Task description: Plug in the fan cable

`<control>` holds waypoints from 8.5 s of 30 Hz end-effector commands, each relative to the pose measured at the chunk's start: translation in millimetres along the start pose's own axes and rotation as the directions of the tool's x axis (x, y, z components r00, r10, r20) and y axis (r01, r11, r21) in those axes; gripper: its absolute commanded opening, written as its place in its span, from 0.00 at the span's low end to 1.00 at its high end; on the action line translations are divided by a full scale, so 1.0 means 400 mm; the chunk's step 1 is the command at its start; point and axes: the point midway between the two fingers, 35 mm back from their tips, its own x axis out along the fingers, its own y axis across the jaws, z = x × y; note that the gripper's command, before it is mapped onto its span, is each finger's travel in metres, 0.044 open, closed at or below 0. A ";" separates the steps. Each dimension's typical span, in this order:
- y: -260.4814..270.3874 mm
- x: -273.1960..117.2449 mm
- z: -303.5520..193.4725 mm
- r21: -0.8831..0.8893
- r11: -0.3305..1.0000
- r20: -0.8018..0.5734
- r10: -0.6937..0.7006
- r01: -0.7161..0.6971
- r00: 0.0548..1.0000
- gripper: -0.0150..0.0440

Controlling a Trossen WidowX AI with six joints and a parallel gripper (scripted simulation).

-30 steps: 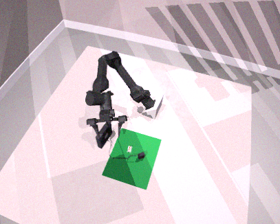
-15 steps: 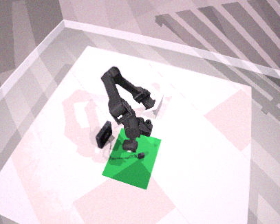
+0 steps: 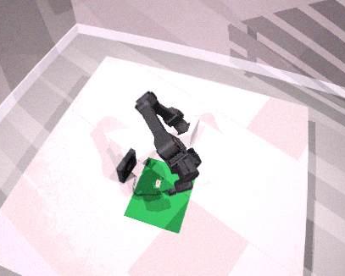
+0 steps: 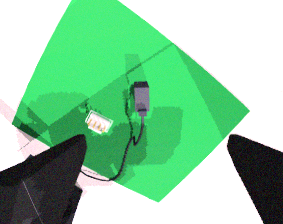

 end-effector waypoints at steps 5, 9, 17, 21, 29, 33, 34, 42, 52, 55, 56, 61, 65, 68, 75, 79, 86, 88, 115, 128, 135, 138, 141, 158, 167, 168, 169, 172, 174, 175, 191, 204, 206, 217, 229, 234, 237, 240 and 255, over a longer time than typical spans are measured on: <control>0.018 0.206 -0.004 -0.016 0.999 -0.007 0.036 -0.036 0.999 1.00; 0.019 0.212 -0.004 -0.016 0.999 -0.007 0.037 -0.037 0.999 1.00; 0.018 0.237 -0.005 -0.016 0.999 -0.007 0.037 -0.037 0.999 1.00; 0.018 0.254 -0.005 -0.016 0.999 -0.007 0.037 -0.037 0.999 1.00; 0.020 0.286 -0.005 -0.016 0.999 -0.007 0.037 -0.037 0.999 1.00; 0.021 0.302 -0.006 -0.016 0.999 -0.008 0.037 -0.037 0.999 1.00; 0.021 0.306 -0.006 -0.016 0.999 -0.008 0.037 -0.037 0.999 1.00; 0.024 0.336 -0.006 -0.015 0.999 -0.009 0.038 -0.038 0.999 1.00; 0.022 0.330 -0.005 -0.010 0.999 -0.004 0.035 -0.035 0.999 0.64; 0.022 0.330 -0.005 -0.010 0.999 -0.004 0.035 -0.035 0.999 0.51; 0.022 0.330 -0.005 -0.010 0.999 -0.004 0.035 -0.035 0.999 0.47; 0.022 0.330 -0.005 -0.010 0.999 -0.004 0.035 -0.035 0.999 0.28; 0.019 0.303 -0.005 -0.011 0.999 -0.004 0.035 -0.035 0.999 0.25; 0.017 0.212 -0.003 -0.016 0.999 -0.006 0.037 -0.037 0.999 0.25; 0.023 0.207 -0.010 -0.066 0.997 -0.007 0.037 -0.037 0.999 0.25; 0.043 0.206 -0.030 -0.201 0.979 -0.006 0.037 -0.037 0.999 0.25; 0.080 0.204 -0.063 -0.427 0.904 -0.007 0.037 -0.036 0.999 0.25; 0.091 0.204 -0.072 -0.488 0.872 -0.007 0.037 -0.036 0.999 0.25; 0.180 0.208 -0.134 -0.860 0.509 -0.009 0.041 -0.029 0.999 0.25; 0.197 0.202 -0.125 -0.862 0.506 -0.009 0.041 -0.029 0.999 0.25; 0.198 0.201 -0.124 -0.861 0.508 -0.009 0.042 -0.029 0.999 0.25; 0.198 0.208 -0.124 -0.861 0.508 -0.009 0.041 -0.029 0.999 0.25; 0.200 0.250 -0.124 -0.861 0.509 -0.010 0.042 -0.030 0.999 0.25; 0.197 0.256 -0.128 -0.863 0.504 -0.010 0.042 -0.030 0.999 0.25; 0.198 0.259 -0.128 -0.863 0.504 -0.010 0.042 -0.030 0.999 0.25; 0.198 0.259 -0.128 -0.863 0.504 -0.010 0.042 -0.030 0.999 0.25; 0.198 0.260 -0.128 -0.863 0.504 -0.010 0.042 -0.030 0.999 0.25; 0.198 0.262 -0.127 -0.863 0.504 -0.010 0.042 -0.030 0.999 0.25; 0.199 0.263 -0.127 -0.863 0.504 -0.010 0.042 -0.030 0.999 0.25; 0.199 0.263 -0.127 -0.863 0.504 -0.010 0.042 -0.030 0.999 0.25; 0.200 0.273 -0.127 -0.863 0.505 -0.010 0.042 -0.030 0.999 0.25; 0.201 0.289 -0.127 -0.863 0.505 -0.010 0.042 -0.030 0.999 0.25; 0.201 0.293 -0.127 -0.863 0.505 -0.010 0.042 -0.030 0.999 0.25; 0.202 0.310 -0.128 -0.863 0.505 -0.011 0.042 -0.031 0.999 0.25; 0.200 0.309 -0.125 -0.862 0.506 -0.008 0.039 -0.026 0.999 0.57; 0.200 0.309 -0.125 -0.862 0.506 -0.008 0.039 -0.026 0.999 0.69; 0.194 0.260 -0.125 -0.863 0.505 -0.007 0.038 -0.026 0.999 0.69; 0.193 0.178 -0.122 -0.863 0.505 -0.008 0.041 -0.028 0.999 0.69; 0.348 0.168 0.138 -0.865 0.501 -0.004 0.043 -0.025 0.999 0.69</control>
